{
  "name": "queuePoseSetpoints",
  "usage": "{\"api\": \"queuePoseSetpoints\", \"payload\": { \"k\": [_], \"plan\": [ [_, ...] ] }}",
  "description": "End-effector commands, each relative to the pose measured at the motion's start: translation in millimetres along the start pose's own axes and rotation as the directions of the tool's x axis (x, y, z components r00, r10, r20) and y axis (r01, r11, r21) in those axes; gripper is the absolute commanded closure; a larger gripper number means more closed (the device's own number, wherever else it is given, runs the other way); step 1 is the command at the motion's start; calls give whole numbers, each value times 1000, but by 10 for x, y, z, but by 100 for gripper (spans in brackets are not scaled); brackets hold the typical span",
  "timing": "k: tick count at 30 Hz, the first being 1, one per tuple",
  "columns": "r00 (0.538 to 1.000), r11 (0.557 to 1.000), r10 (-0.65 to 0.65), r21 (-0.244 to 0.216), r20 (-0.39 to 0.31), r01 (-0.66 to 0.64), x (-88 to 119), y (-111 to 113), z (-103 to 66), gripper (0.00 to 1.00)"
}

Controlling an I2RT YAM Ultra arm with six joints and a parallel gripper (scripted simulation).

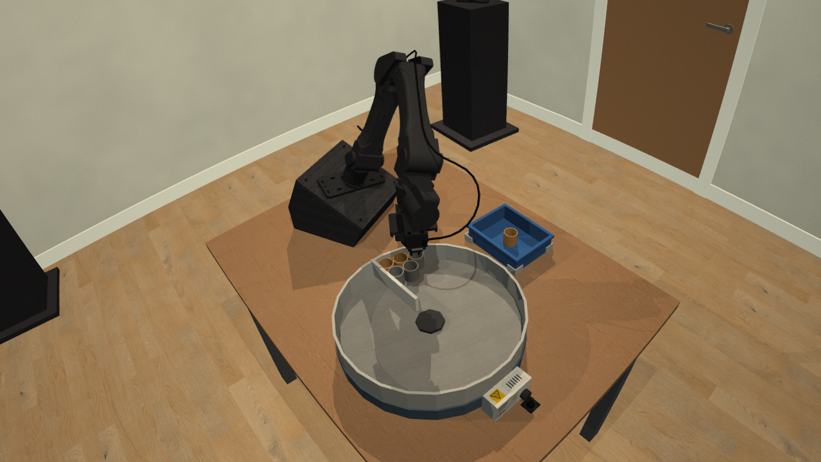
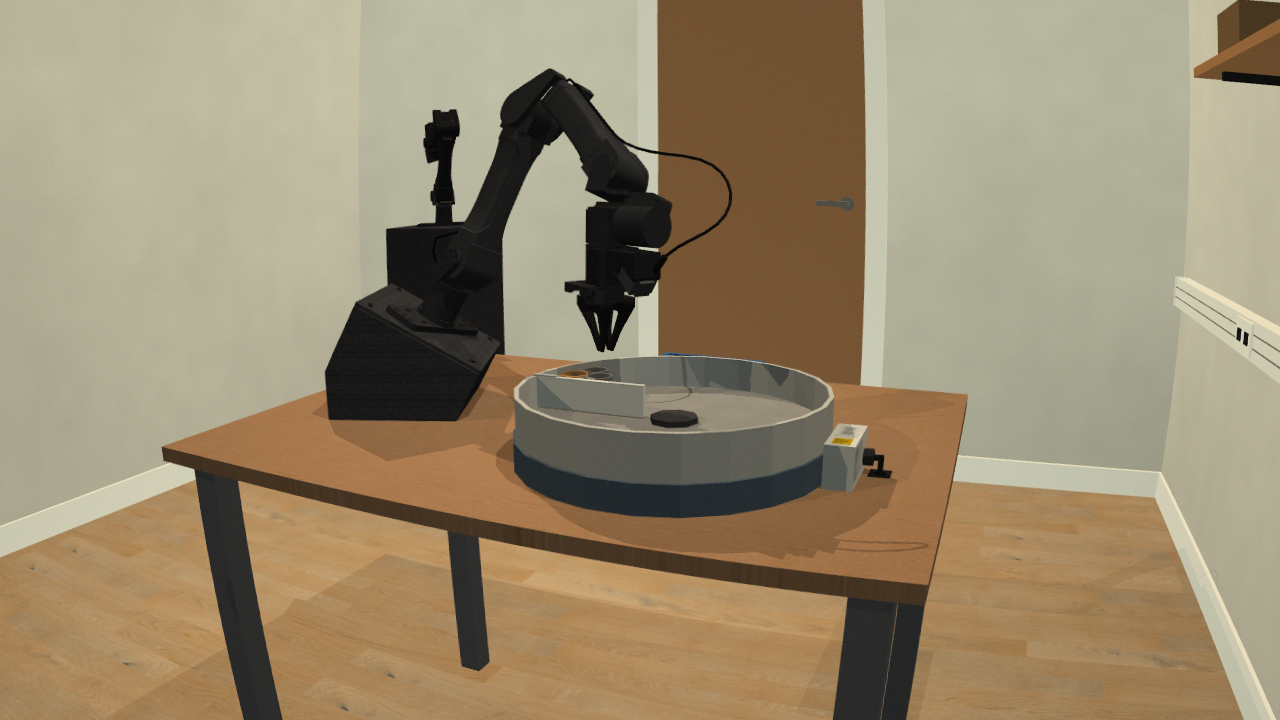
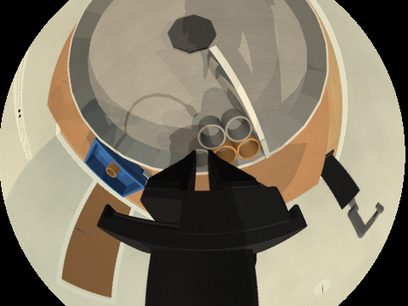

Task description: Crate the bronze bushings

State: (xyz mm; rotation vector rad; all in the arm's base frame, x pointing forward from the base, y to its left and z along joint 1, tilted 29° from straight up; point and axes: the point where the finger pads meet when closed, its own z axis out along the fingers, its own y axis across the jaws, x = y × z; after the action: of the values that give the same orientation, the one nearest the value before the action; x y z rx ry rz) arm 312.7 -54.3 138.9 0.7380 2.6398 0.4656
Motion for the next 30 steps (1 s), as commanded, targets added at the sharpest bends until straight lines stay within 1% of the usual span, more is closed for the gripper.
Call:
{"api": "queuePoseSetpoints", "payload": {
  "k": [1, 26, 30],
  "plan": [
    [999, 1000, -10, -15, 50, 11, -138, 44, -147, 85],
    [999, 1000, -10, -15, 50, 11, -137, 43, -145, 85],
    [1000, 1000, 1, -9, 24, -1, -128, 16, -80, 85]
  ]
}}
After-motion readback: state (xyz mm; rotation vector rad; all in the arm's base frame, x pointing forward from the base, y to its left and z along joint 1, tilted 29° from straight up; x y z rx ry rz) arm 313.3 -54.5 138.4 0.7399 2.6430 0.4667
